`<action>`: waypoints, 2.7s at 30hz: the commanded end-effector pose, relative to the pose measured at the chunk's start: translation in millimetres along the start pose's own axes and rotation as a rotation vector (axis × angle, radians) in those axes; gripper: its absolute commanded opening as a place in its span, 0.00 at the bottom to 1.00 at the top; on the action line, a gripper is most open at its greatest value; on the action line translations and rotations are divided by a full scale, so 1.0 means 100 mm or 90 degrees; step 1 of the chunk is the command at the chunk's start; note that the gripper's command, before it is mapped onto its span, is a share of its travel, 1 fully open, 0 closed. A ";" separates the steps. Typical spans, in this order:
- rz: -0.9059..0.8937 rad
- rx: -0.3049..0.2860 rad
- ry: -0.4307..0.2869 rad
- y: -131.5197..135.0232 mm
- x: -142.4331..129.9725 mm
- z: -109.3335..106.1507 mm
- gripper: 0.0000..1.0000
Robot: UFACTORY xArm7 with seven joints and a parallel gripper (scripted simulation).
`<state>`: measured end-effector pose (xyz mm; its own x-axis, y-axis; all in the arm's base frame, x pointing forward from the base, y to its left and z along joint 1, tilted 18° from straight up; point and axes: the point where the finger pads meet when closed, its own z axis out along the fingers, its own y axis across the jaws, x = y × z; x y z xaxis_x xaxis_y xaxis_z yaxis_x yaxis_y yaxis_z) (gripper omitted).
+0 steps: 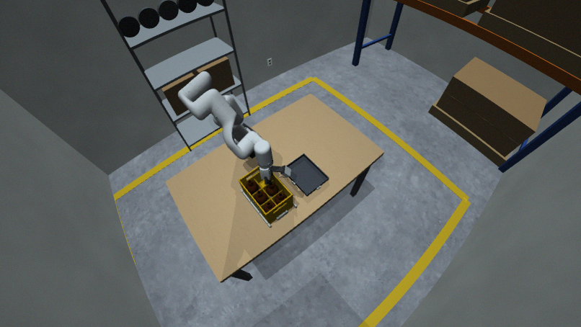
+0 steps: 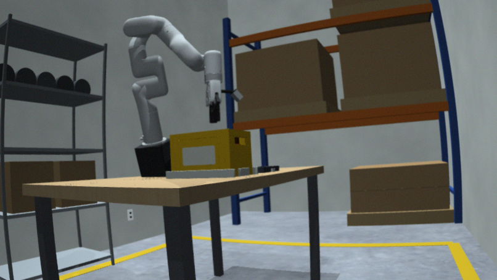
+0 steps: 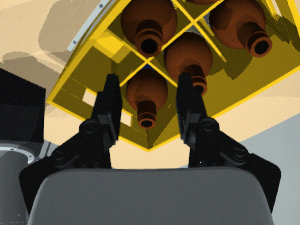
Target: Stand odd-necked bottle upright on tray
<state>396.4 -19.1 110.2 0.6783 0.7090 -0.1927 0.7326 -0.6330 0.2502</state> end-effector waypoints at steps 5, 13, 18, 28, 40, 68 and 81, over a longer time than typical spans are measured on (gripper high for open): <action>-0.001 -0.002 0.001 0.00 0.01 -0.01 0.65; -0.001 -0.002 0.001 0.00 0.01 -0.01 0.65; -0.001 -0.002 0.001 0.00 0.01 -0.01 0.65; -0.001 -0.002 0.001 0.00 0.01 -0.01 0.65; -0.001 -0.002 0.001 0.00 0.01 0.00 0.65; -0.001 -0.002 0.001 0.01 0.02 0.29 0.65; -0.001 -0.002 0.001 0.01 0.02 0.40 0.65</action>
<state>399.0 -30.3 74.0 0.6775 0.7099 -0.1926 0.7334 -0.6321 0.2502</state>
